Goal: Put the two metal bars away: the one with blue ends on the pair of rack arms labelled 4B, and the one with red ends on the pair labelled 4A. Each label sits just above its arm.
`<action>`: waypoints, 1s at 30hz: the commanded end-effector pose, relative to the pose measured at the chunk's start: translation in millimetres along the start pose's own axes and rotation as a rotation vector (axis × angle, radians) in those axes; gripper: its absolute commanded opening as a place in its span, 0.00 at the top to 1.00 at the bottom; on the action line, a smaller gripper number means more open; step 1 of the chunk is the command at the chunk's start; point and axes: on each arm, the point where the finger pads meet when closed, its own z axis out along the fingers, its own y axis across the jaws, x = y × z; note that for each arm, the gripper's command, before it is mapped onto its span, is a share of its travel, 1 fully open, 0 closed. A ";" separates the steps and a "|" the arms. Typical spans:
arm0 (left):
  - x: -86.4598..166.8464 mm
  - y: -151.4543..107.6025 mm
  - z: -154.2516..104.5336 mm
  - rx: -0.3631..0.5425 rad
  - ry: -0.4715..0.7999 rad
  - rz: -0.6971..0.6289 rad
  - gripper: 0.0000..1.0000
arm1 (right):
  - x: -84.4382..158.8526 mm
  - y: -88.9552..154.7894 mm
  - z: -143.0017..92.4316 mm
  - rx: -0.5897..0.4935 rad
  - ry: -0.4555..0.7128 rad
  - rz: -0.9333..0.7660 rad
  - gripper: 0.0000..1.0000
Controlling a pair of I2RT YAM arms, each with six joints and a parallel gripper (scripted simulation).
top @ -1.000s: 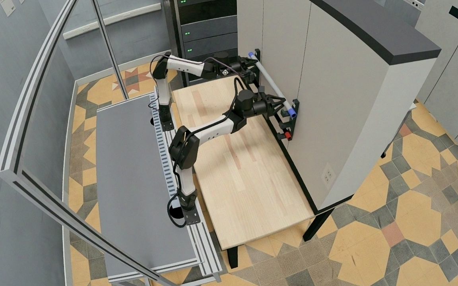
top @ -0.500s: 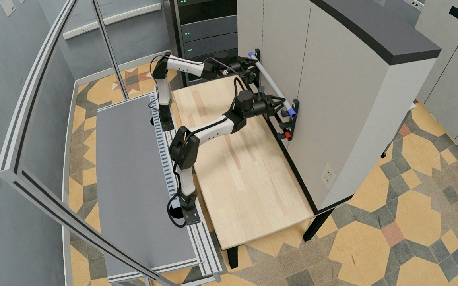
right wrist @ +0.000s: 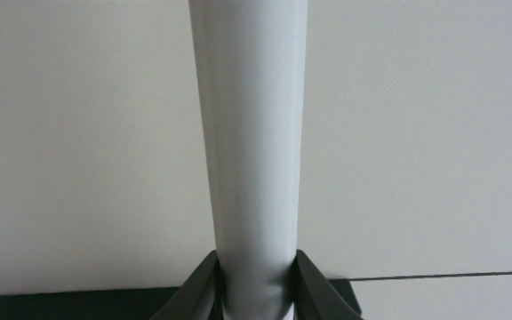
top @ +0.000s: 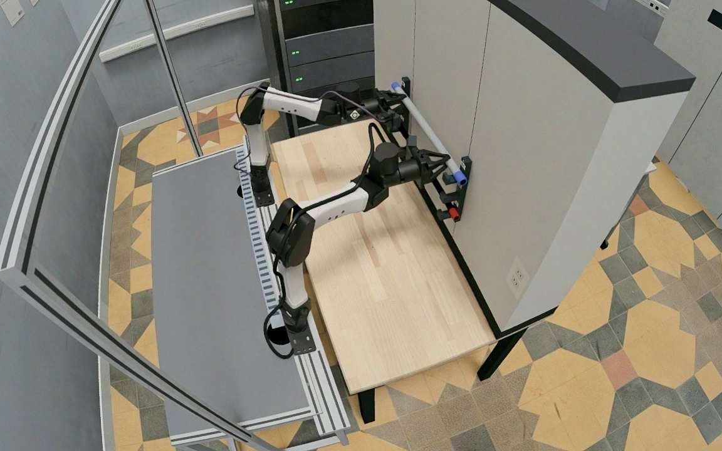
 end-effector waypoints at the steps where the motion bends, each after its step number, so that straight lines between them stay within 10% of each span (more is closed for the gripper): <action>1: -1.1 -15.2 -4.2 0.053 -0.003 0.016 1.00 | -3.0 12.5 -3.1 -0.042 -0.009 -0.017 1.00; 30: -1.5 7.5 -3.0 0.053 -0.003 0.016 1.00 | -3.4 -10.3 -2.1 -0.042 -0.009 -0.017 1.00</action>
